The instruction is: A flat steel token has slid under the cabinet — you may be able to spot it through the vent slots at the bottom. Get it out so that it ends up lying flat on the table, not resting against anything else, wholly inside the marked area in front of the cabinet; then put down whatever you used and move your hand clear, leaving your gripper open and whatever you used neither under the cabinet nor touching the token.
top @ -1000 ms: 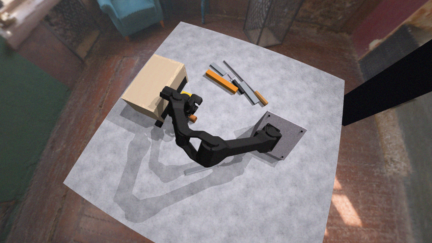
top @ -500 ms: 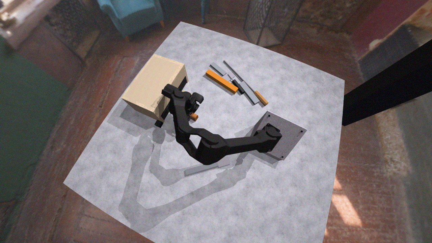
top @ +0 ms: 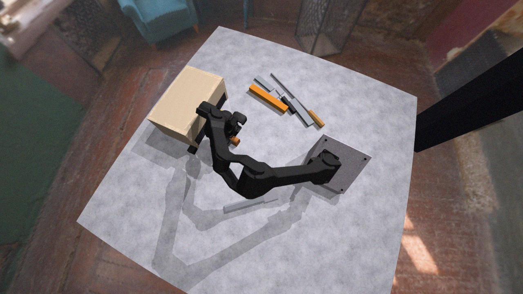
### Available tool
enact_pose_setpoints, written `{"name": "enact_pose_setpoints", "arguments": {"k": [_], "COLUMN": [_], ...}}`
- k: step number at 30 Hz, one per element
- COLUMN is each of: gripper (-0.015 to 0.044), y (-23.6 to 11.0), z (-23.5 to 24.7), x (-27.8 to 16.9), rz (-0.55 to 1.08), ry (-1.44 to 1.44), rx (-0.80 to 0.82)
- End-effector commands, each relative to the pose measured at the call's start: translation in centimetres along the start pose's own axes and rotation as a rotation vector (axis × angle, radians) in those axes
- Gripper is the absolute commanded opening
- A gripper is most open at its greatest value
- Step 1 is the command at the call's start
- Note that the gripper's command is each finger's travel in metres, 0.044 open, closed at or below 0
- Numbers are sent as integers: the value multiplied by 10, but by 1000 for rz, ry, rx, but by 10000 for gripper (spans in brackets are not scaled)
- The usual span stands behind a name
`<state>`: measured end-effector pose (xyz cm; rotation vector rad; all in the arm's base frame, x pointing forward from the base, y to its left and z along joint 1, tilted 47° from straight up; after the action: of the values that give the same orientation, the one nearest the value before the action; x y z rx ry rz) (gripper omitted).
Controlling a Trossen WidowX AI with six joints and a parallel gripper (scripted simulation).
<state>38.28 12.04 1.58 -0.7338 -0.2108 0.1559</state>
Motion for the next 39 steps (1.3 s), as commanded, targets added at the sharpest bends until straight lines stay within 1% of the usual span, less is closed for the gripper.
{"name": "enact_pose_setpoints", "arguments": {"k": [1,39], "gripper": [0,0], "y": [1,1], "z": [-3,6], "x": [-3,-36], "rz": [3,5], "ry": [5,6], "rx": [-6,-5]}}
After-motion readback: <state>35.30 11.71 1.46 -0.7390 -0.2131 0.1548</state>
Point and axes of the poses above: the point midway between the two fingers, 35 mm back from their tips, its own y axis out along the fingers, its own z axis across the jaws, x = y × z, the point moved 4 cm from there along -y, back along the fingers, and after that the axes turned 12 degrees about -y, right-handed, at the moved point
